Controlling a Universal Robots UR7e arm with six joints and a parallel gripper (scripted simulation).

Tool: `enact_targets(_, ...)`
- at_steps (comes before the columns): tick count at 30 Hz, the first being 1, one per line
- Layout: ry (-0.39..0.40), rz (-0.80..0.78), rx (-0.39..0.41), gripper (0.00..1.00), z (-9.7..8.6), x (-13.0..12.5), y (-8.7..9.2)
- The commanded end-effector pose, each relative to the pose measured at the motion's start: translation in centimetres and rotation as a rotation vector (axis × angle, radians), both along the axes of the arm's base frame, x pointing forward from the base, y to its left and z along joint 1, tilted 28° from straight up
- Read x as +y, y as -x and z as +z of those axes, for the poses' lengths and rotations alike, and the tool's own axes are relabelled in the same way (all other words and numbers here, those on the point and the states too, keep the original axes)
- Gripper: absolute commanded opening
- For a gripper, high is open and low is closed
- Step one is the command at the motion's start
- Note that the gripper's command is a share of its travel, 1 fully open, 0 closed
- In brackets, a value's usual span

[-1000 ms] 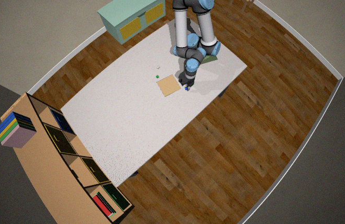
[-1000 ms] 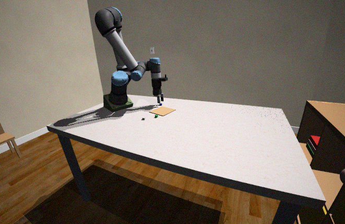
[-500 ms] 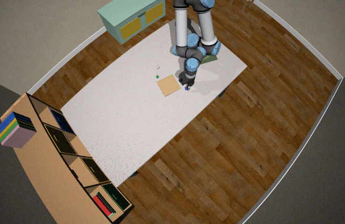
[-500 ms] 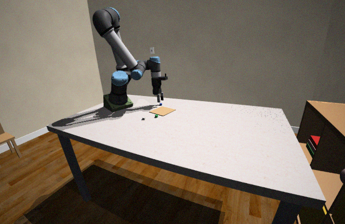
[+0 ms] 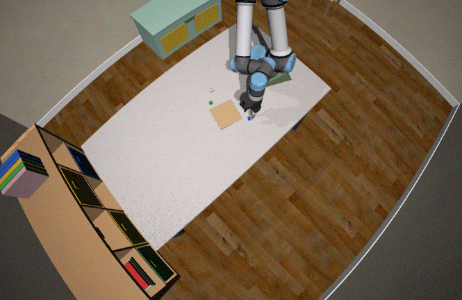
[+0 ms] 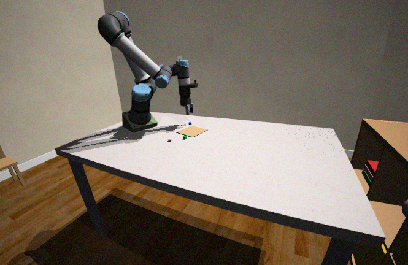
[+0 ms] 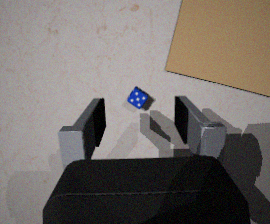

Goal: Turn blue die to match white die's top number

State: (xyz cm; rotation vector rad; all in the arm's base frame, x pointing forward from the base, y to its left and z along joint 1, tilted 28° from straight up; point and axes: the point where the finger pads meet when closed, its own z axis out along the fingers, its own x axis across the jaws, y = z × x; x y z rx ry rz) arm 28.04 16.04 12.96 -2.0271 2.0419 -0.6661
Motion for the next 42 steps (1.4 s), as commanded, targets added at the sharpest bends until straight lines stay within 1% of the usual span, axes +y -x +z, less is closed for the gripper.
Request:
enact_targets(1,0.002,-0.005,0.009,1.0,2.5,0.4,1.3)
enact_targets(9,0.002,-0.005,0.009,1.0,4.8,0.9,2.4)
enact_targets(11,0.002,-0.005,0.009,1.0,4.8,0.9,2.4)
enact_targets(16,0.002,-0.005,0.009,1.0,5.4,1.1,2.7)
enact_targets(33,-0.004,-0.018,0.006,1.0,5.5,1.1,2.8)
enact_targets(37,-0.037,-0.085,-0.007,1.0,5.4,1.1,2.7)
enact_targets(41,-0.097,-0.207,-0.033,1.0,5.2,1.0,2.6)
enact_targets(42,-0.097,-0.207,-0.033,1.0,5.2,1.0,2.6)
